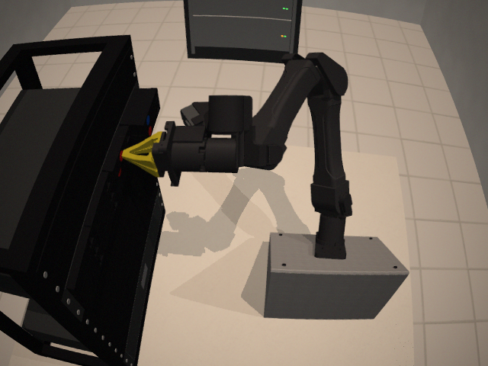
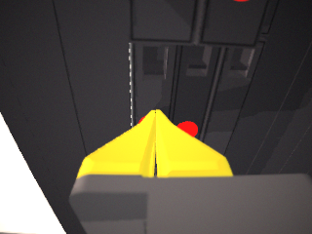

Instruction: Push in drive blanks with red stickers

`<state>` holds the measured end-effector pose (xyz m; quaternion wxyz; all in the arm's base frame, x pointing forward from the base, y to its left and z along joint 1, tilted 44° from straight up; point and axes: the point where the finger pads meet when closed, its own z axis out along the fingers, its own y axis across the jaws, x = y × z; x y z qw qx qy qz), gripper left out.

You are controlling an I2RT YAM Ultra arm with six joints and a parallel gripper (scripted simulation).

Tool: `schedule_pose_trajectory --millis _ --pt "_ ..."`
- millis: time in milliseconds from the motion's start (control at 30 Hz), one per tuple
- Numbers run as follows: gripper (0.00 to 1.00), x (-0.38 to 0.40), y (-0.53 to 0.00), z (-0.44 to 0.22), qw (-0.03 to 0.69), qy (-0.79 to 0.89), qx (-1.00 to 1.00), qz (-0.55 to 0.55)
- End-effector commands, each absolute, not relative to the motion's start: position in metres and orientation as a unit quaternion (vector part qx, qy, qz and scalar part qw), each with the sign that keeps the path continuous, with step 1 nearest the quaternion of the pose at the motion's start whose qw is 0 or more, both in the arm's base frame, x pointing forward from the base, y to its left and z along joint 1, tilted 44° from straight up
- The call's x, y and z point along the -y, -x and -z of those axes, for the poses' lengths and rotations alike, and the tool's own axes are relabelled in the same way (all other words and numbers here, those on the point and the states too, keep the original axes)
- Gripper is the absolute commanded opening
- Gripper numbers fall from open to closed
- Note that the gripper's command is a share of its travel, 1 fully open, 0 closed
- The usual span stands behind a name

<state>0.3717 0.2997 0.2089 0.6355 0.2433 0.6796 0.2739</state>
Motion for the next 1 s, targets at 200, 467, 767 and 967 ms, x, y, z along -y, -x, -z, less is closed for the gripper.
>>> schedule_pose_trajectory --millis 200,467,767,967 --pt "0.00 -0.3200 -0.3833 -0.2375 0.637 -0.238 -0.662 -0.315" --pt "0.00 -0.3225 -0.3817 -0.2432 0.637 -0.239 -0.658 -0.322" --pt "0.00 -0.3225 -0.3817 -0.2432 0.637 -0.239 -0.658 -0.322" --pt "0.00 -0.3225 -0.3817 -0.2432 0.637 -0.239 -0.658 -0.322"
